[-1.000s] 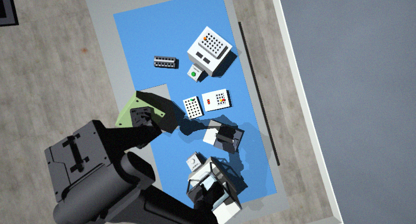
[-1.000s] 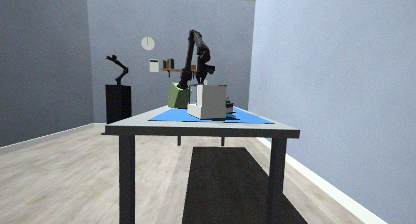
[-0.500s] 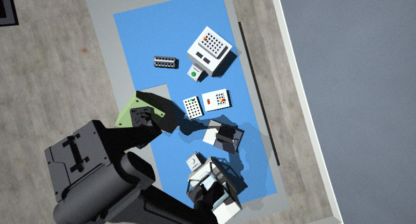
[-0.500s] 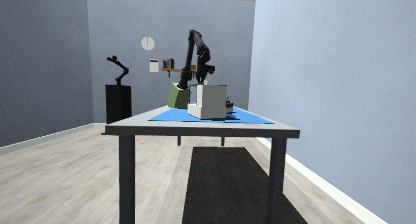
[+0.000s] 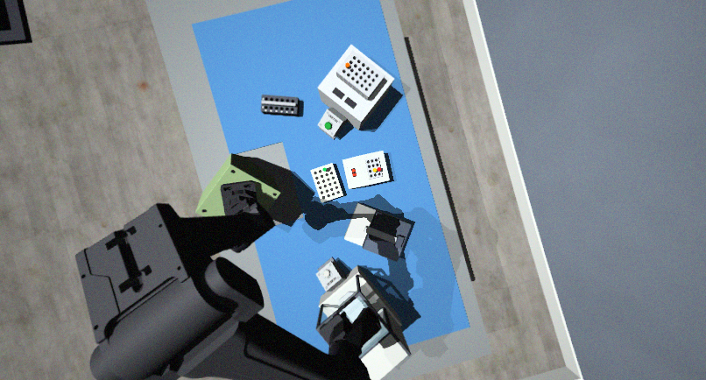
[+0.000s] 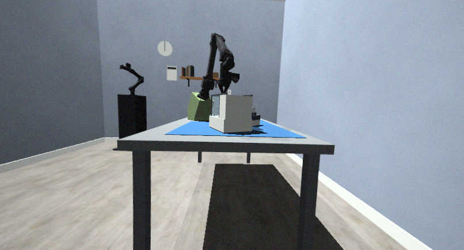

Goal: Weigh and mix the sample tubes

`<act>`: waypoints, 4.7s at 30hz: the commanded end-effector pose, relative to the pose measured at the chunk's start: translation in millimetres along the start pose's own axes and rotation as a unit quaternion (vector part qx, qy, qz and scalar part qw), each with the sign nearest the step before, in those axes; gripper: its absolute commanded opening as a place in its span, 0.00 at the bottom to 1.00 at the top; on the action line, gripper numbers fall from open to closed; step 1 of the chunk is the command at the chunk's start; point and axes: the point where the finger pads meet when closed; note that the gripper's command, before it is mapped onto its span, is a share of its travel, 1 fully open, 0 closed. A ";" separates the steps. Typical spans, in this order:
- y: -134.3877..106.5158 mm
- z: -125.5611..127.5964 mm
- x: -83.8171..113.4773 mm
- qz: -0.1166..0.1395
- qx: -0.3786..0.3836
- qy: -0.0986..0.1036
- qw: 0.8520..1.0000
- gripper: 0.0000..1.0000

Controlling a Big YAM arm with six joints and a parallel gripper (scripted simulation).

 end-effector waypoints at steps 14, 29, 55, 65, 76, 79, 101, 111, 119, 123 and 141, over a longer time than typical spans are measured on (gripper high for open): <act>-1.1 -13.6 8.2 0.000 0.003 -0.013 1.000 0.30; -5.3 -21.7 18.6 0.003 0.005 -0.018 1.000 0.30; -6.5 -20.9 55.3 0.003 0.004 -0.017 1.000 0.30; -4.7 -21.8 82.9 0.007 0.006 -0.030 1.000 0.30; -2.2 0.6 61.4 -0.002 0.001 0.004 1.000 0.30; -2.5 -1.5 63.2 -0.002 0.002 0.001 1.000 0.30; -2.5 -1.5 63.2 -0.002 0.002 0.001 1.000 0.30; -2.5 -1.5 63.2 -0.002 0.002 0.001 1.000 0.30; 24.3 15.3 53.7 -0.001 -0.016 -0.017 1.000 0.36; 34.5 26.9 47.3 -0.002 -0.026 -0.017 1.000 0.36; 116.7 118.2 -2.4 -0.007 -0.074 -0.014 0.997 0.36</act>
Point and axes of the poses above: the point where the finger pads meet when closed, its own x axis back along the fingers, its own z axis across the jaws, y = z × x, and after that the axes turned 11 degrees about x, right-handed
